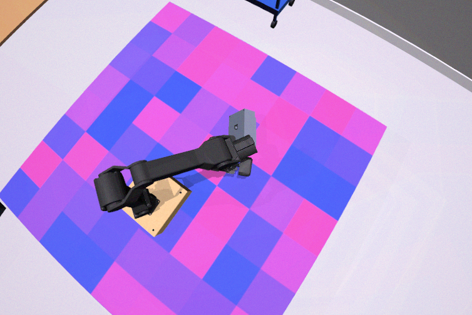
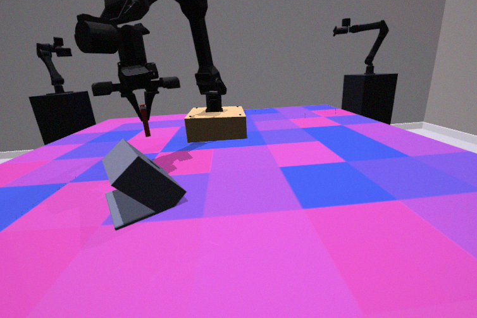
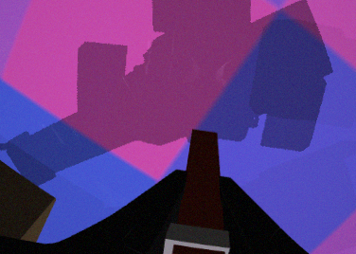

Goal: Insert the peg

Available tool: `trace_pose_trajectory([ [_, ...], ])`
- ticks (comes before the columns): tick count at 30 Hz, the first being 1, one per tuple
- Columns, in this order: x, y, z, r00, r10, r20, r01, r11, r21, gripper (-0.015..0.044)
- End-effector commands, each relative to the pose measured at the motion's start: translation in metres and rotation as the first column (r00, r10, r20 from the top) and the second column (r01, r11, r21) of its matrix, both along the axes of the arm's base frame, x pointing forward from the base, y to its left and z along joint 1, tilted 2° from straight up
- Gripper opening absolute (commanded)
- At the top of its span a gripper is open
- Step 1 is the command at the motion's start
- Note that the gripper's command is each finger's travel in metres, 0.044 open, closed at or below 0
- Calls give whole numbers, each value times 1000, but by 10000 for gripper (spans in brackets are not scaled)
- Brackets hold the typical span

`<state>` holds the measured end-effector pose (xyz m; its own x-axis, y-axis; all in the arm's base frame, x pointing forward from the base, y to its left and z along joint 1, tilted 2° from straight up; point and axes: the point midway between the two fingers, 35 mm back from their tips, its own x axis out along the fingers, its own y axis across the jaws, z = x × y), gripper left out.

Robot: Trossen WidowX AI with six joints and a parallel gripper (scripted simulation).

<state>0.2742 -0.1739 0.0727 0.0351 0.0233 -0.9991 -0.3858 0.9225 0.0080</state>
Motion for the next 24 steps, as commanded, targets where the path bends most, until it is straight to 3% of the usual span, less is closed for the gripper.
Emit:
trace_pose_trajectory([
  [1, 1, 0, 4, 1000, -10, 2, 10, 1000, -13, 0],
  [24, 13, 11, 0, 989, -148, 0, 148, 983, -105, 0],
])
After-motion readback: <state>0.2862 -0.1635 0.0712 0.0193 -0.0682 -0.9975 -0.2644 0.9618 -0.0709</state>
